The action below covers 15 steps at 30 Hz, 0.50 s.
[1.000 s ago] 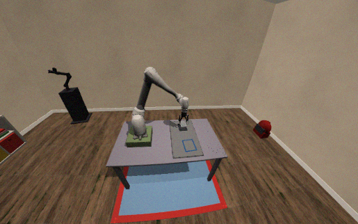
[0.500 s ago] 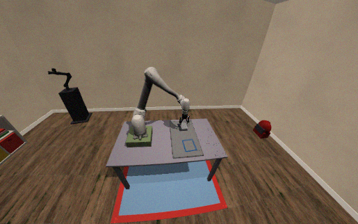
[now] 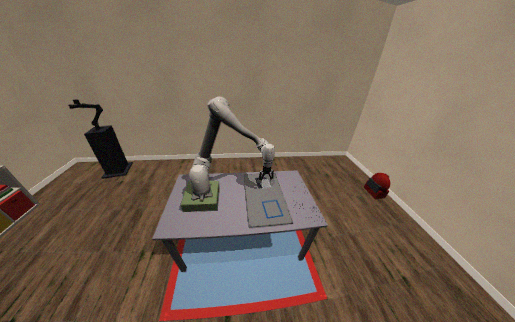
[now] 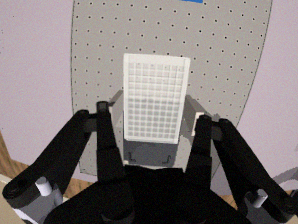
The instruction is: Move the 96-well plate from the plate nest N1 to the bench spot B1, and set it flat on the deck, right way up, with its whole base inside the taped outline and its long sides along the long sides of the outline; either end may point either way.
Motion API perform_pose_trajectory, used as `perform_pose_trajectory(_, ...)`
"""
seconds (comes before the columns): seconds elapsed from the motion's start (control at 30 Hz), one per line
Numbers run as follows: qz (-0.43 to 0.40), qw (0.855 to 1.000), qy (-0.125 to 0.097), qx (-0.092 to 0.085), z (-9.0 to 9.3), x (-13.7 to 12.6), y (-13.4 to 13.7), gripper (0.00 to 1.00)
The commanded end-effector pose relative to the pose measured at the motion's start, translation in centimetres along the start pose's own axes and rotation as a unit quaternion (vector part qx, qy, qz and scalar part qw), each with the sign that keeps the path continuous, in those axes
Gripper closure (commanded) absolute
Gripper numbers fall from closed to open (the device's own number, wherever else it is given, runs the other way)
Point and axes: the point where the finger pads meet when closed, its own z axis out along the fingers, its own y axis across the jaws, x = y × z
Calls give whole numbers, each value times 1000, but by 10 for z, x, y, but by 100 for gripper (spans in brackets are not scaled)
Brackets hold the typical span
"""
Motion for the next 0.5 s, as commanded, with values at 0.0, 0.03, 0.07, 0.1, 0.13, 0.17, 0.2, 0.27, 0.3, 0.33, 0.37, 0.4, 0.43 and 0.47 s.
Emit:
perform_pose_trajectory(0.0, 0, 1000, 0, 0, 0, 10, 0, 100)
perform_pose_trajectory(0.03, 0, 1000, 0, 0, 0, 13, 0, 100)
perform_pose_trajectory(0.07, 0, 1000, 0, 0, 0, 16, 0, 100)
perform_pose_trajectory(0.1, 0, 1000, 0, 0, 1, 20, 0, 100)
perform_pose_trajectory(0.13, 0, 1000, 0, 0, 1, 23, 0, 100)
perform_pose_trajectory(0.17, 0, 1000, 0, 0, 1, 23, 0, 100)
perform_pose_trajectory(0.2, 0, 1000, 0, 0, 1, 23, 0, 100)
perform_pose_trajectory(0.27, 0, 1000, 0, 0, 1, 30, 0, 100)
perform_pose_trajectory(0.3, 0, 1000, 0, 0, 1, 33, 0, 100)
perform_pose_trajectory(0.33, 0, 1000, 0, 0, 1, 36, 0, 100)
perform_pose_trajectory(0.37, 0, 1000, 0, 0, 1, 40, 0, 100)
perform_pose_trajectory(0.4, 0, 1000, 0, 0, 1, 43, -1, 100)
perform_pose_trajectory(0.43, 0, 1000, 0, 0, 1, 46, -1, 100)
perform_pose_trajectory(0.47, 0, 1000, 0, 0, 2, 50, -1, 100)
